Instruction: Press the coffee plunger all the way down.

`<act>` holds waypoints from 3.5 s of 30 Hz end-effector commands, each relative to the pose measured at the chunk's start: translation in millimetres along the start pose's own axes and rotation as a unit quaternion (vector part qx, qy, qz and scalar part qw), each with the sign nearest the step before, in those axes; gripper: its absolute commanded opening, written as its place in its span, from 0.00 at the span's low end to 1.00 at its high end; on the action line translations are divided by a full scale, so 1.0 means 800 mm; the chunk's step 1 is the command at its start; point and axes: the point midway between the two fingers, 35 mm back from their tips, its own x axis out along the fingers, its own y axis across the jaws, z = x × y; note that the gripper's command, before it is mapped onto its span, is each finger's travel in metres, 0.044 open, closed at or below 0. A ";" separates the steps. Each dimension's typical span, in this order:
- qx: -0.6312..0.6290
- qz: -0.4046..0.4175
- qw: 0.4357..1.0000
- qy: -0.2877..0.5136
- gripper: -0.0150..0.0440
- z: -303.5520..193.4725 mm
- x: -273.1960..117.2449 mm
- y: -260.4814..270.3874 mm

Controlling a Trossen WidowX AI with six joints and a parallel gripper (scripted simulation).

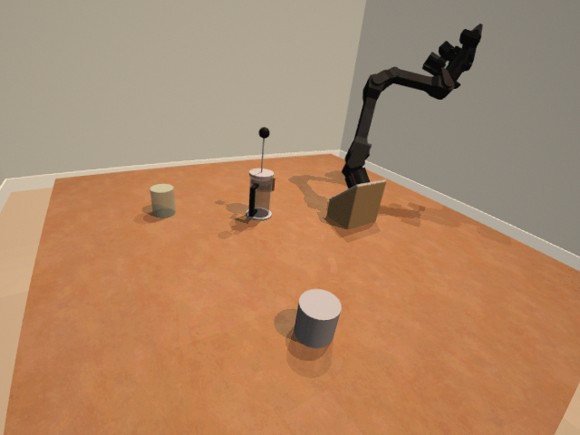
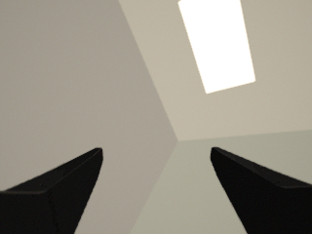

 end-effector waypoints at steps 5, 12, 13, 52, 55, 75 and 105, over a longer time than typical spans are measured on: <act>0.000 -0.021 0.999 0.033 1.00 -0.016 0.004 -0.029; -0.006 -0.119 0.981 0.155 1.00 -0.073 -0.002 -0.155; -0.007 -0.137 0.975 0.172 1.00 -0.081 -0.006 -0.175; -0.164 -0.832 0.346 0.401 1.00 0.111 -0.588 -0.619; -0.191 -0.855 0.274 0.396 1.00 0.155 -0.633 -0.606; -0.289 -0.878 0.020 0.380 1.00 0.289 -0.784 -0.489; -0.265 -0.887 0.012 0.378 1.00 0.287 -0.828 -0.495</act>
